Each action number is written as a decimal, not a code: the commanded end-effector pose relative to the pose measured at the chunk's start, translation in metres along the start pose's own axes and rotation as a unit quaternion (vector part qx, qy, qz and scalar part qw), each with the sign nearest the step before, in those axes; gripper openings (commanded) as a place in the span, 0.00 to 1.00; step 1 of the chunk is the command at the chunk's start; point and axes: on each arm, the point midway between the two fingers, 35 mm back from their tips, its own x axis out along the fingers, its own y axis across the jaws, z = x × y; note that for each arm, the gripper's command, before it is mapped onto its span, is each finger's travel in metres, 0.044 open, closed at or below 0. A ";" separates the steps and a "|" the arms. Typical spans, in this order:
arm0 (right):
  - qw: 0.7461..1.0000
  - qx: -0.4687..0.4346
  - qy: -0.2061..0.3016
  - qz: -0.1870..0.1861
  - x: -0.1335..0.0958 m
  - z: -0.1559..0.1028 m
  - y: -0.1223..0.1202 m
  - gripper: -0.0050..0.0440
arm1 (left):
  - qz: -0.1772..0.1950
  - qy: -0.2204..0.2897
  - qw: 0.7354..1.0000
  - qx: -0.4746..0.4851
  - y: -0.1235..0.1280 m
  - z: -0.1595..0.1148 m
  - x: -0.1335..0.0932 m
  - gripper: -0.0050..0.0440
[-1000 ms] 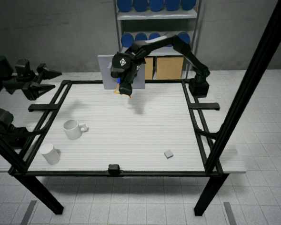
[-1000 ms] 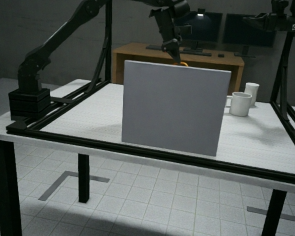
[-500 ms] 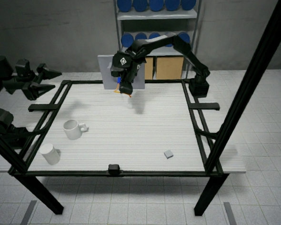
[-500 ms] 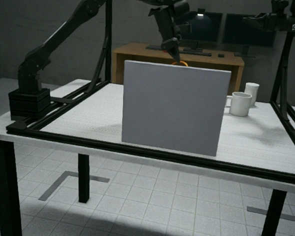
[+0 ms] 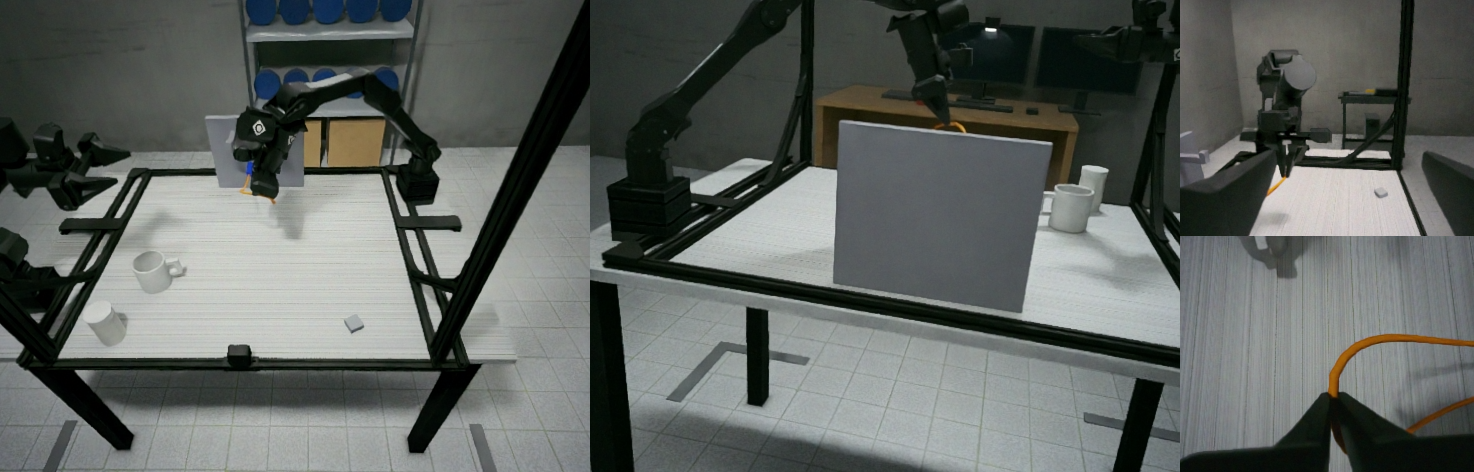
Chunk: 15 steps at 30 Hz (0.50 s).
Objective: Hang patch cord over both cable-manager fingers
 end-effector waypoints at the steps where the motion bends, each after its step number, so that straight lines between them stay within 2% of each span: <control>1: 1.000 0.006 -0.028 0.013 -0.026 0.013 0.002 0.14 | 0.004 -0.006 1.000 0.009 0.003 0.007 0.005 1.00; 4: 1.000 0.006 -0.028 0.013 -0.026 0.013 0.002 0.14 | 0.008 0.000 1.000 0.024 0.007 0.003 0.012 1.00; 7: 1.000 0.006 -0.028 0.013 -0.026 0.013 0.002 0.14 | 0.021 0.015 0.998 0.061 0.019 -0.008 0.029 1.00; 15: 1.000 0.006 -0.028 0.013 -0.026 0.013 0.002 0.14 | 0.051 0.074 0.977 0.193 0.069 -0.062 0.084 1.00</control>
